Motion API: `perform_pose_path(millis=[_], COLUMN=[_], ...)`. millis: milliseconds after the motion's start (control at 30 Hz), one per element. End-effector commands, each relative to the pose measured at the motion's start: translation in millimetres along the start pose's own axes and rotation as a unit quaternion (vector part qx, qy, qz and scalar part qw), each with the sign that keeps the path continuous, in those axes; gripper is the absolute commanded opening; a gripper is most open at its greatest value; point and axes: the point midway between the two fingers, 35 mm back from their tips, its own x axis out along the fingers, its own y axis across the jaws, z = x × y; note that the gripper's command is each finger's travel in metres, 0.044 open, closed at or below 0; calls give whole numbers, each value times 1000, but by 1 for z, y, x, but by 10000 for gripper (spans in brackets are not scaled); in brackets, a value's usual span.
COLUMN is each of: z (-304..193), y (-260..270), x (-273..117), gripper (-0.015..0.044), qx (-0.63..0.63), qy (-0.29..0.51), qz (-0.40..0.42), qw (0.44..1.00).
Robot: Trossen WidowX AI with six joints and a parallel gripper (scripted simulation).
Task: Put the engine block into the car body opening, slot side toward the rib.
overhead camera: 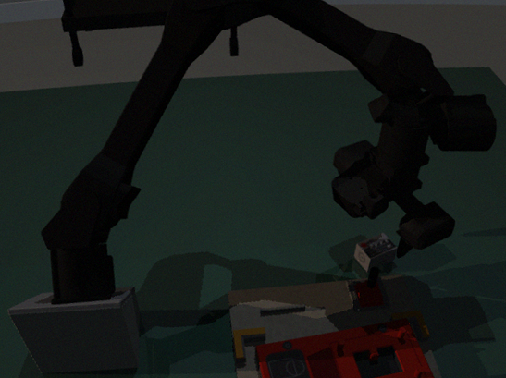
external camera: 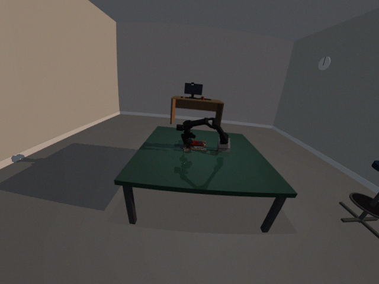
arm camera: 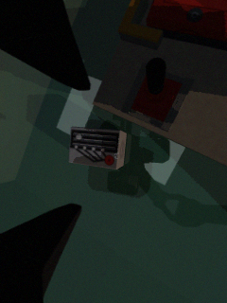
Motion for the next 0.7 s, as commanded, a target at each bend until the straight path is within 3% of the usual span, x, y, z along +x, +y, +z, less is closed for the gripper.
perform_pose_path(millis=[0,633,667], z=[0,0,0], y=[1,1,1], x=[7,33,33], gripper=[440,440,414], qx=[5,5,5], qy=[2,2,2], qz=[-1,-2,-2], qw=[1000,1000,1000])
